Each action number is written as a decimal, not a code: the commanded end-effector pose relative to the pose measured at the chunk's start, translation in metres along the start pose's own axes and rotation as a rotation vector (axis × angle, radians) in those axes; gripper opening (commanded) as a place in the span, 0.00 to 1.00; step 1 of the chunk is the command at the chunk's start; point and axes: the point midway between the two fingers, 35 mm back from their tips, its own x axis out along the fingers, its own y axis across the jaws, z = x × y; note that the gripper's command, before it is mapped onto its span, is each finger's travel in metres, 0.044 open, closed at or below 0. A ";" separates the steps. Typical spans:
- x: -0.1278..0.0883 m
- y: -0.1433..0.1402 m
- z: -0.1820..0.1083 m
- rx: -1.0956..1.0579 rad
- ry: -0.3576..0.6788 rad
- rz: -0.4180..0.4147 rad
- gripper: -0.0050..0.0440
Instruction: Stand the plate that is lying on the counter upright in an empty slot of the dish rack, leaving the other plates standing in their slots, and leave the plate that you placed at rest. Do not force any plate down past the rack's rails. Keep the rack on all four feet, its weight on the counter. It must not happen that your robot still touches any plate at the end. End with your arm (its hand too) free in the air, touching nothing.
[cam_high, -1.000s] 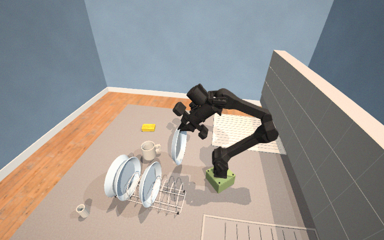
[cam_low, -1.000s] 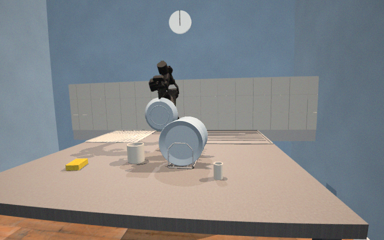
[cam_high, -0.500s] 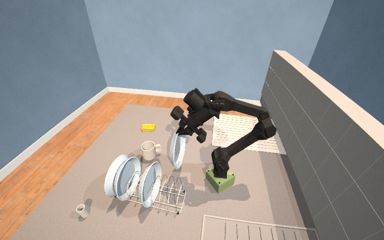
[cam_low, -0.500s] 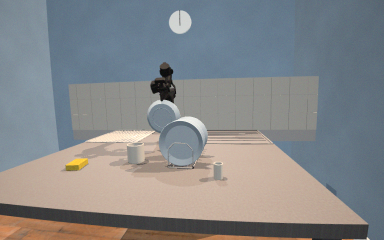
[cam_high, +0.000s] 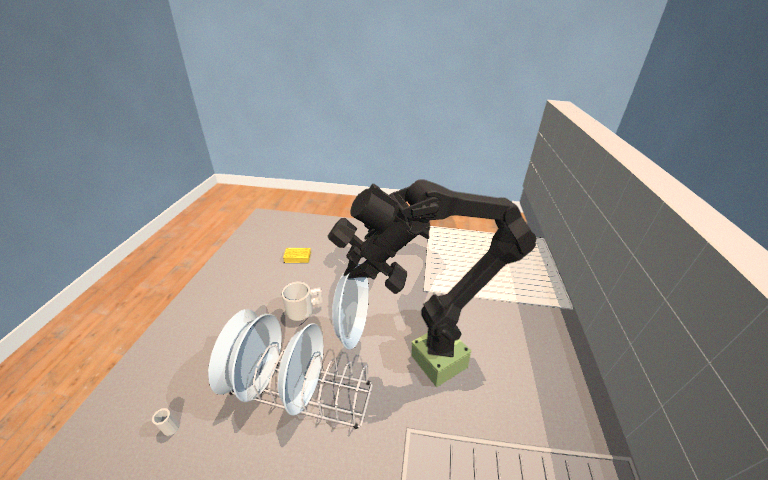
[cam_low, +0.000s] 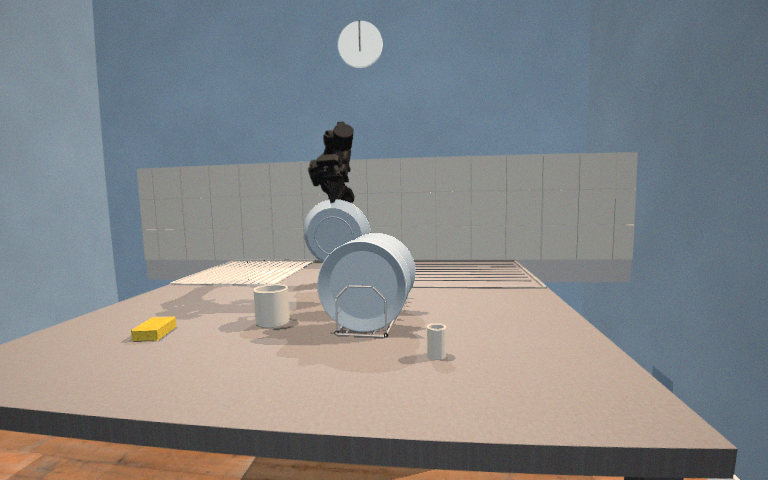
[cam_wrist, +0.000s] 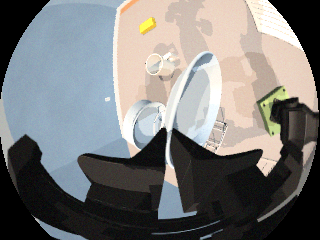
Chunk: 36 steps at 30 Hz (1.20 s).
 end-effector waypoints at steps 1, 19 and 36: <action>-0.004 0.007 -0.005 0.010 -0.002 0.017 0.10; -0.002 0.011 -0.040 0.007 -0.016 -0.002 0.10; -0.005 0.011 -0.076 -0.006 -0.026 0.015 0.10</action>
